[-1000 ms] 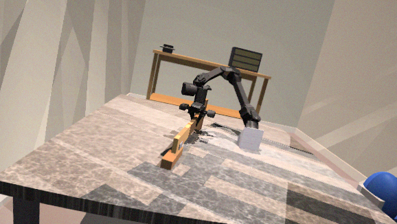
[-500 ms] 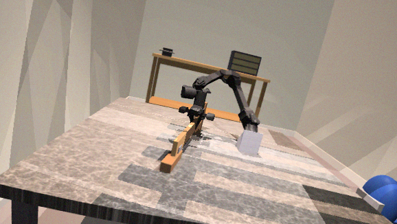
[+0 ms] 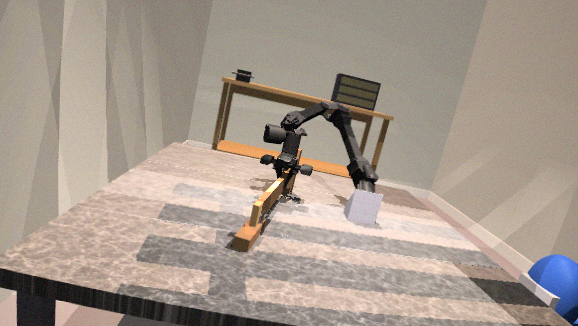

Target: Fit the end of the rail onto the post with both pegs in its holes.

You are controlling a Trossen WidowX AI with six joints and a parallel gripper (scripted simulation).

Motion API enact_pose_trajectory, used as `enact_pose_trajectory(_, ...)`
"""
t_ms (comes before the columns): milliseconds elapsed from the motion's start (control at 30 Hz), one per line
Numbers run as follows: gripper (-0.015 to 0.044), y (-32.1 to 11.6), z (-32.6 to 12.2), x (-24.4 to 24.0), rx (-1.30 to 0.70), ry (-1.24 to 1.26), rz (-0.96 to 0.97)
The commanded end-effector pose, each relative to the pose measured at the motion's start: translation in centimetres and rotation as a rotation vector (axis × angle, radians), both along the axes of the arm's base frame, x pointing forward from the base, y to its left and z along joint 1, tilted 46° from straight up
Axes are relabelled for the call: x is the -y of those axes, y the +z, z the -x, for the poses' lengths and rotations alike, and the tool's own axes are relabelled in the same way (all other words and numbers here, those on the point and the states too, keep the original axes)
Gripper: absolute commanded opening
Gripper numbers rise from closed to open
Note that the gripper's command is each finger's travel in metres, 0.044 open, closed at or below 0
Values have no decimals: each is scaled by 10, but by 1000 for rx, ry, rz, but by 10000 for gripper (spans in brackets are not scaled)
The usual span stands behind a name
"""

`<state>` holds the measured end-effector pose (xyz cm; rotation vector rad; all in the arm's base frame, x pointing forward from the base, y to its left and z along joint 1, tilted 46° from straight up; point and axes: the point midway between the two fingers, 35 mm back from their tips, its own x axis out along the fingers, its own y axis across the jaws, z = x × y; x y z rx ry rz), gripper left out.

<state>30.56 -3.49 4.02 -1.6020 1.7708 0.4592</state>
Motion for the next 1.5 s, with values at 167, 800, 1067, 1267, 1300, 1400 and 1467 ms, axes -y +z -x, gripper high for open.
enact_pose_trajectory(167,0,4,2,3,3,4,3)
enact_pose_trajectory(800,0,9,3,5,3,4,3)
enact_pose_trajectory(1067,0,11,4,7,3,4,3)
enact_pose_trajectory(1267,0,12,4,9,3,4,3)
enact_pose_trajectory(1300,0,12,4,9,3,4,3)
enact_pose_trajectory(1400,0,12,5,10,3,4,3)
enact_pose_trajectory(1467,0,13,5,10,3,4,3)
